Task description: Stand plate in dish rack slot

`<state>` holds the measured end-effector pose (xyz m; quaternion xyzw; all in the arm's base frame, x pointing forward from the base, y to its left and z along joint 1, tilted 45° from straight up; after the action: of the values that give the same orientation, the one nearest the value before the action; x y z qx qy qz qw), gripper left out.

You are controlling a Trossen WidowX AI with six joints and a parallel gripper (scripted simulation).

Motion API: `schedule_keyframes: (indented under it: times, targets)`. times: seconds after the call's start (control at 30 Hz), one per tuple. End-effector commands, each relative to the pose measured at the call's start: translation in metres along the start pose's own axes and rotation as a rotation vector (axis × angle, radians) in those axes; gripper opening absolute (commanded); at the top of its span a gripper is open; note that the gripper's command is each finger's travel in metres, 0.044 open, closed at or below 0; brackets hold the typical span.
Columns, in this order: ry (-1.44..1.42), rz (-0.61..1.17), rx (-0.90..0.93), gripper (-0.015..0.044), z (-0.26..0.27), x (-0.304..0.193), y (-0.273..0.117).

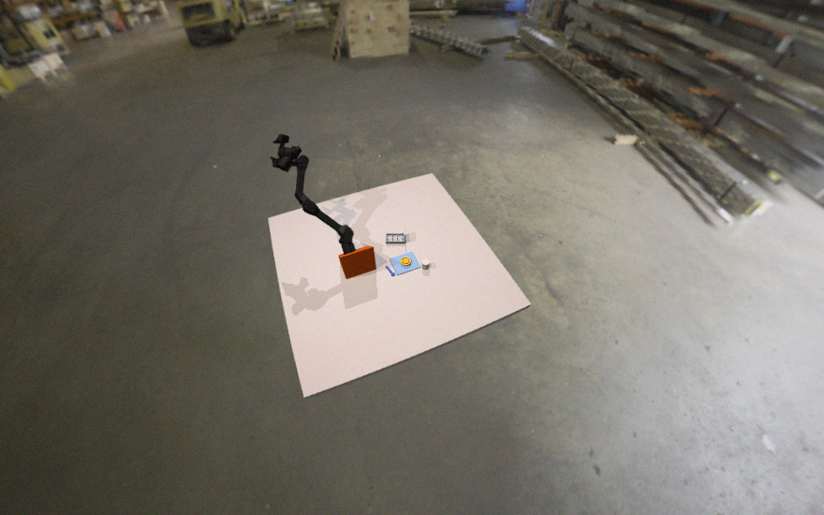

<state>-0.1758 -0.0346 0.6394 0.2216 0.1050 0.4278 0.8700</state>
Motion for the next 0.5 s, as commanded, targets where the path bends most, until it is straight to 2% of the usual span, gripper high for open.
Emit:
schedule_keyframes:
  times: [0.0, 0.47]
  targets:
    - [0.090, -0.051, 0.053, 0.0400, 0.012, 0.026, -0.004]
    - [0.393, -0.216, 0.270, 0.0400, 0.050, 0.111, -0.029]
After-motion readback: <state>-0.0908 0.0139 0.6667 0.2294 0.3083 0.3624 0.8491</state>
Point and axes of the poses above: the point midway between the two fingers, 35 mm back from their tips, its own y axis out along the fingers, its own z axis across the jaws, x = y × z, the point moved 9 cm from there along -y, back along the fingers, and after that the axes turned 13 degrees about -y, right-handed, at the moved point
